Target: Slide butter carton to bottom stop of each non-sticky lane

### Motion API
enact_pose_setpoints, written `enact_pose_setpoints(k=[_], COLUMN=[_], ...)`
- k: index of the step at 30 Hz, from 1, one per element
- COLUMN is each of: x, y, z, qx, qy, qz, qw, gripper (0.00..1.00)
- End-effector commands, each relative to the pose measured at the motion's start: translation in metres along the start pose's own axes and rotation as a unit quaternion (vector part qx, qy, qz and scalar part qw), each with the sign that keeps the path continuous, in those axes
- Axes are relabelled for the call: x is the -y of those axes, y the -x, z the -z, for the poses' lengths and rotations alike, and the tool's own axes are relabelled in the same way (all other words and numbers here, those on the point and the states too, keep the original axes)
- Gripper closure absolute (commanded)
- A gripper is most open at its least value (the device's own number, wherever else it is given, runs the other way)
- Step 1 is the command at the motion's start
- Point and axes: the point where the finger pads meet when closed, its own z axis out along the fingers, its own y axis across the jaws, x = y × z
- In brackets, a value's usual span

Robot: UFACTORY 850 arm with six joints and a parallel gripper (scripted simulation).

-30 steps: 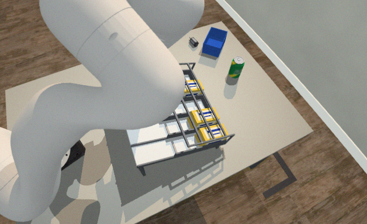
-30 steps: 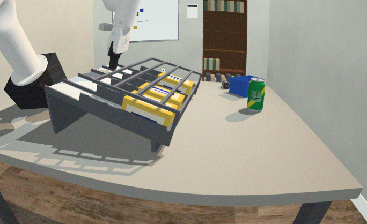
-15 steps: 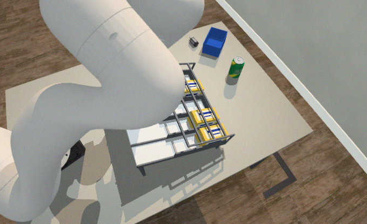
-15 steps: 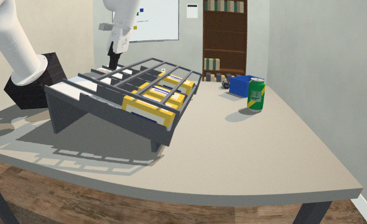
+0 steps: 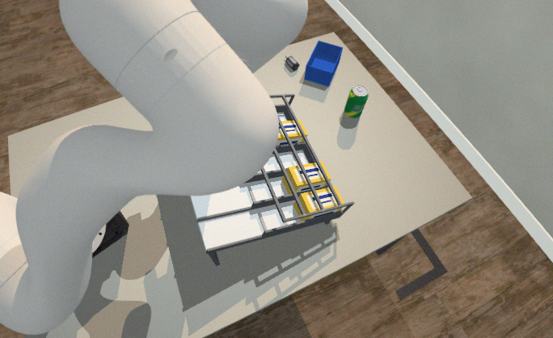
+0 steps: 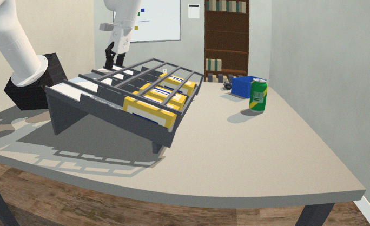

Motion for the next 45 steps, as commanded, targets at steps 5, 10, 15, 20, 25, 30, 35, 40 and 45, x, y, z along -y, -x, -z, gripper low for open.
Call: enact_pose_setpoints(k=[5,10,15,20,25,30,35,40,45], x=[0.0,0.0,0.0,0.0,0.0,0.0,0.0,0.0,0.0], y=[0.0,0.0,0.0,0.0,0.0,0.0,0.0,0.0,0.001], z=[0.001,0.001,0.001,0.001,0.001,0.001,0.001,0.001,0.028], qx=[0.001,0.001,0.001,0.001,0.001,0.001,0.001,0.001,0.001], qy=[0.0,0.0,0.0,0.0,0.0,0.0,0.0,0.0,0.0], qz=[0.0,0.0,0.0,0.0,0.0,0.0,0.0,0.0,0.0], qw=[1.0,1.0,1.0,1.0,1.0,1.0,1.0,1.0,1.0], gripper=[0.0,0.0,0.0,0.0,0.0,0.0,0.0,0.0,0.0])
